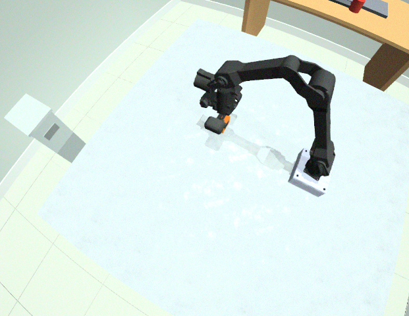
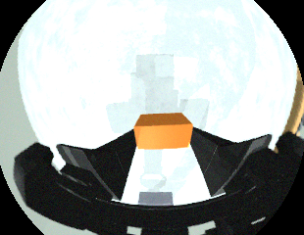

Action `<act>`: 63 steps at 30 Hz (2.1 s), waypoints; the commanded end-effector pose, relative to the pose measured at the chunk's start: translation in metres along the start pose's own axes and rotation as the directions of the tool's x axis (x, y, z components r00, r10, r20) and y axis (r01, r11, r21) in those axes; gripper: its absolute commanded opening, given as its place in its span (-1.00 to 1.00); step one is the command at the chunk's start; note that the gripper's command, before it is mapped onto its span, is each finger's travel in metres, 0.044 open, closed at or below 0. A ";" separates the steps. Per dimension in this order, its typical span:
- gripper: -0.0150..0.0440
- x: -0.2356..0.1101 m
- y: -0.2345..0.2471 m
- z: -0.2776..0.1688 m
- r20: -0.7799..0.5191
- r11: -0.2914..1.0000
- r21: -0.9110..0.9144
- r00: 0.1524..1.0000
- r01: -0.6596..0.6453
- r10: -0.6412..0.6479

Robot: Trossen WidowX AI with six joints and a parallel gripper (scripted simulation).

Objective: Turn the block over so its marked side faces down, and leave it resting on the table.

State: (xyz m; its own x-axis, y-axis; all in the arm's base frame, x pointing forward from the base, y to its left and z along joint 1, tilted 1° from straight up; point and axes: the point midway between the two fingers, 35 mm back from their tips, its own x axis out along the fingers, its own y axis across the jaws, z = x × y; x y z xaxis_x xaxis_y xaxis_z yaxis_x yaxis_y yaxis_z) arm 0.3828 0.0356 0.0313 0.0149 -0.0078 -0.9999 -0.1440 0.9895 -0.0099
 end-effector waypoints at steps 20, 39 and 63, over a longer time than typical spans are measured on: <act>-0.49 0.003 -0.001 0.007 0.266 1.000 0.004 0.964 0.004 -0.005; -0.49 0.004 -0.001 -0.001 0.518 1.000 0.002 0.855 0.006 -0.006; -0.49 0.038 -0.002 0.014 0.729 1.000 0.005 0.684 0.003 -0.005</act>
State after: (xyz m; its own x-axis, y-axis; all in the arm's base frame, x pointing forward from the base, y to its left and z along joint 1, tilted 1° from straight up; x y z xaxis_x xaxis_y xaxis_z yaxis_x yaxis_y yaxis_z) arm 0.4016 0.0348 0.0027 0.7164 0.0860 -0.6924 -0.1364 0.9905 -0.0180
